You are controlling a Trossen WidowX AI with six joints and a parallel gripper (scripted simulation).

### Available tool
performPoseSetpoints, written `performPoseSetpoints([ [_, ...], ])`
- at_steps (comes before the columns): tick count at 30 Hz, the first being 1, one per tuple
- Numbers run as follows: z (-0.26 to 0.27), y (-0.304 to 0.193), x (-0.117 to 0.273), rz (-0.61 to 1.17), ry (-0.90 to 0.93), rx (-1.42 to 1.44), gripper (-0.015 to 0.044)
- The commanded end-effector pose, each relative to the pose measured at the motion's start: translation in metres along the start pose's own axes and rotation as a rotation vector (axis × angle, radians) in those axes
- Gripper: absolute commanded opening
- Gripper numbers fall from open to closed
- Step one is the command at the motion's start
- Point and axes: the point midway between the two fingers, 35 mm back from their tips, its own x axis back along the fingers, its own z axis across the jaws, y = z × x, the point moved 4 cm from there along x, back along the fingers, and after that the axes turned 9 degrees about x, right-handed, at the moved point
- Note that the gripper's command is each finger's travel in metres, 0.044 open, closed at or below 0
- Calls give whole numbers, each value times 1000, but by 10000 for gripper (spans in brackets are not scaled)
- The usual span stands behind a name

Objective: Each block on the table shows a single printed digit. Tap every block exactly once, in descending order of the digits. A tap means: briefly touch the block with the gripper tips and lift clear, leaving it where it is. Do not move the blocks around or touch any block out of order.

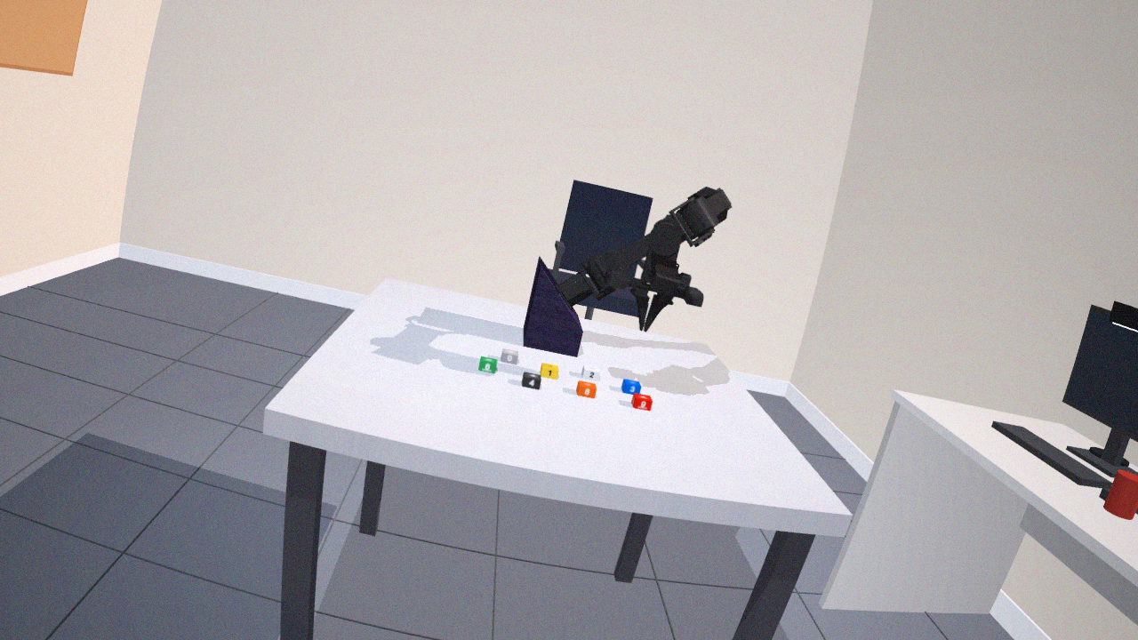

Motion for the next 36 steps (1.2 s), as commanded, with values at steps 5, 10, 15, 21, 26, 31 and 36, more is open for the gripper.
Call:
performPoseSetpoints([
  [5, 13, -10, -13, 2, 10, -16, 20],
  [10, 15, -11, -80, 0, 15, -16, 20],
  [15, 15, -11, -83, 0, 16, -16, 20],
  [21, 15, -11, -90, 0, 15, -16, 20],
  [26, 15, -11, -98, 0, 16, -16, 20],
  [31, 15, -11, -106, 0, 16, -16, 20],
  [36, 16, -11, -112, 0, 17, -16, 20],
])
